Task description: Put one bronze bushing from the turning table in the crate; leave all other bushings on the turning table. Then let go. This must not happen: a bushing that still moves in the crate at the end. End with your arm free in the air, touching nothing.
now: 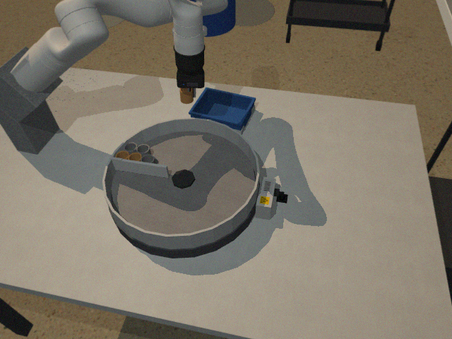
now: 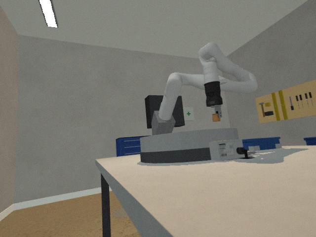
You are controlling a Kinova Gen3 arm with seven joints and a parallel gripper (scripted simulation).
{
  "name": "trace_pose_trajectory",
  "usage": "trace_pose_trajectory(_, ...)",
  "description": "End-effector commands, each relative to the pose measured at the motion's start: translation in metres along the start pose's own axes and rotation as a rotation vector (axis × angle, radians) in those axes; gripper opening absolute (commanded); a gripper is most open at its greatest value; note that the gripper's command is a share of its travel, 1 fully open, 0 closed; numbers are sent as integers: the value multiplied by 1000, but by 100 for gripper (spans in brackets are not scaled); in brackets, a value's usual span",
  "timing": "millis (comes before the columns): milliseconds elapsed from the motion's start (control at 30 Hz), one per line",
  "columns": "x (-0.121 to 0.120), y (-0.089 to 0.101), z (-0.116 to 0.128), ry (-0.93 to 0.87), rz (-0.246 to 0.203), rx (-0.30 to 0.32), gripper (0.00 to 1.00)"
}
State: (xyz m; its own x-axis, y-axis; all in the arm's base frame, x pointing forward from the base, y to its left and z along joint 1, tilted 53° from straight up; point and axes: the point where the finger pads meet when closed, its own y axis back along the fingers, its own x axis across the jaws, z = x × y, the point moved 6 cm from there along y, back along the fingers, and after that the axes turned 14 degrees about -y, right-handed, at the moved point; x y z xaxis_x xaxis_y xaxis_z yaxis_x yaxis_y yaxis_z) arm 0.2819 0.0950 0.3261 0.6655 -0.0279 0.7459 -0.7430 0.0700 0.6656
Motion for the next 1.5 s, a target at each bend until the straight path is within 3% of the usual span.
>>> trace_pose_trajectory(0,3,0,-10,0,4,-2,0)
trace_pose_trajectory(133,14,0,-51,-1,16,-11,0)
trace_pose_trajectory(533,14,0,-51,-1,16,-11,0)
trace_pose_trajectory(700,29,-1,-100,-6,32,-22,0)
trace_pose_trajectory(1100,29,-1,-100,-6,32,-22,0)
trace_pose_trajectory(1267,18,-7,-106,11,78,-45,0)
trace_pose_trajectory(1467,18,-7,-106,11,78,-45,0)
